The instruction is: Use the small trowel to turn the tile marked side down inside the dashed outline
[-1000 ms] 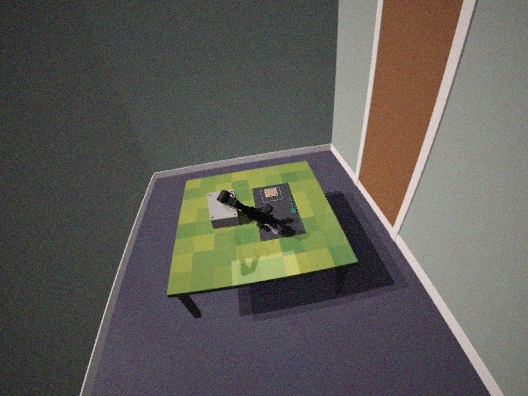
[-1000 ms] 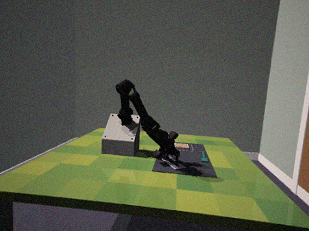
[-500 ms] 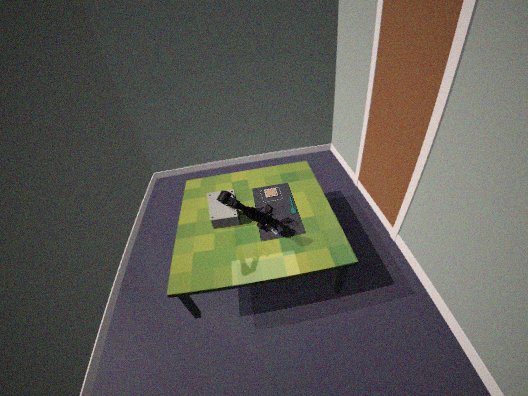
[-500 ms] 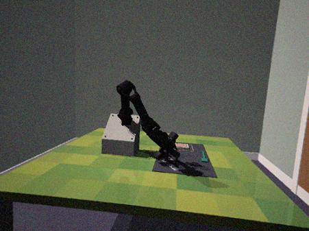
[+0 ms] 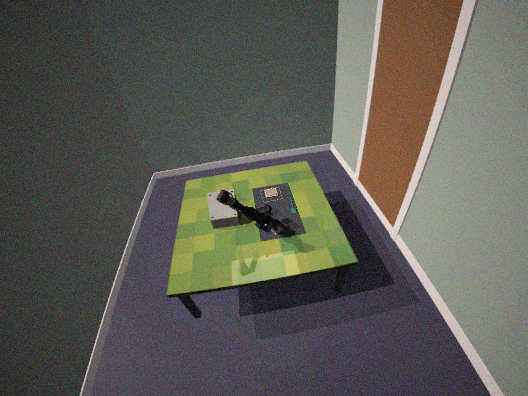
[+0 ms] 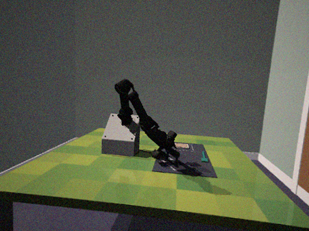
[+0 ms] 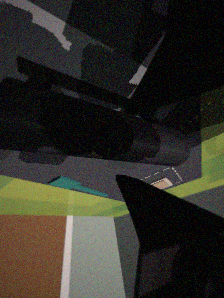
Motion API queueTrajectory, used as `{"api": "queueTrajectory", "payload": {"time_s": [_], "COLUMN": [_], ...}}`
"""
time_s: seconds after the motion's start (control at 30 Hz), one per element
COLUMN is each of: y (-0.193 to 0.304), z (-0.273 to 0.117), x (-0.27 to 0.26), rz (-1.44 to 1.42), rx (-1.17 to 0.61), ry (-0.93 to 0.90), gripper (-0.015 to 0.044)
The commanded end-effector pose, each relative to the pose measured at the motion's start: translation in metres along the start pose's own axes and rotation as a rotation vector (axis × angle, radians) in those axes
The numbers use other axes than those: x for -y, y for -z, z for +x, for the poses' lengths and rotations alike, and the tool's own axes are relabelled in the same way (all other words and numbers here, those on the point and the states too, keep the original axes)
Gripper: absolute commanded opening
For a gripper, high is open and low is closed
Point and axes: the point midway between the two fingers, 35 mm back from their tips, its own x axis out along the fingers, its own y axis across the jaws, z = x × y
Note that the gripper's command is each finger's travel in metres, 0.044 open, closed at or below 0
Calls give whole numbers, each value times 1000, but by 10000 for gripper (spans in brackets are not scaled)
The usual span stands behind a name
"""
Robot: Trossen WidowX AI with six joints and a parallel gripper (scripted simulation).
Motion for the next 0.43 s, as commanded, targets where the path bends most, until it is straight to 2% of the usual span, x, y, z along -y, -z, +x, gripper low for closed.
{"api": "queueTrajectory", "payload": {"time_s": [0.0, 0.3, 0.4], "y": [-4, -2, 6], "z": [-18, -49, -68], "x": [-1, -2, -17], "rz": [-4, -3, -2], "rx": [14, 14, 13], "ry": [-3, 0, 0], "gripper": [300, 300, 300]}}
